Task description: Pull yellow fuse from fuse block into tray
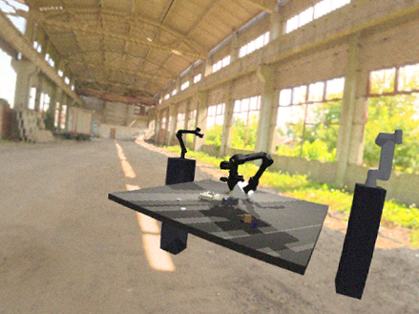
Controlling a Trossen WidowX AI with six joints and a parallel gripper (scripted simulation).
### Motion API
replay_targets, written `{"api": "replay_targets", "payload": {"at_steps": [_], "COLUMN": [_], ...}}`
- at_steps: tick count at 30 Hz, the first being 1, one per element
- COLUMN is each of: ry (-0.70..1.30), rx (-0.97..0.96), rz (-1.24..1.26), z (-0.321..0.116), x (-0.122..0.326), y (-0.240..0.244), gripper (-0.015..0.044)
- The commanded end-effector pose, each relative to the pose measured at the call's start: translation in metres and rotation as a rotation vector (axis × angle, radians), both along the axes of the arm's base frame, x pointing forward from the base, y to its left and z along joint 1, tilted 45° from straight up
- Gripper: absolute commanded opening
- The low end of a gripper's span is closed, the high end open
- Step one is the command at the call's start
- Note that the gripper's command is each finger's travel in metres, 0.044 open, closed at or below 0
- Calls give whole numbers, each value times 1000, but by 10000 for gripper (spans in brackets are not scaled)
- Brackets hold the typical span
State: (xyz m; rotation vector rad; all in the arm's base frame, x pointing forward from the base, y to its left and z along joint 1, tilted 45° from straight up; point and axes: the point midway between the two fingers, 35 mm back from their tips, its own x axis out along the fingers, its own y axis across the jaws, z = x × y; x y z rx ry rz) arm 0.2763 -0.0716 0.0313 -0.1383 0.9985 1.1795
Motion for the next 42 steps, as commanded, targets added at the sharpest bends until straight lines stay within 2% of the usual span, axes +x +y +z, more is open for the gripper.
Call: {"api": "replay_targets", "payload": {"at_steps": [1, 29, 42], "ry": [-1, -3, -4], "rx": [-7, -15, -14], "rz": [-1, 1, 1], "z": [-10, -119, -131], "x": [2, -19, -20], "y": [-15, -125, -119], "gripper": [0, 0, 0]}}
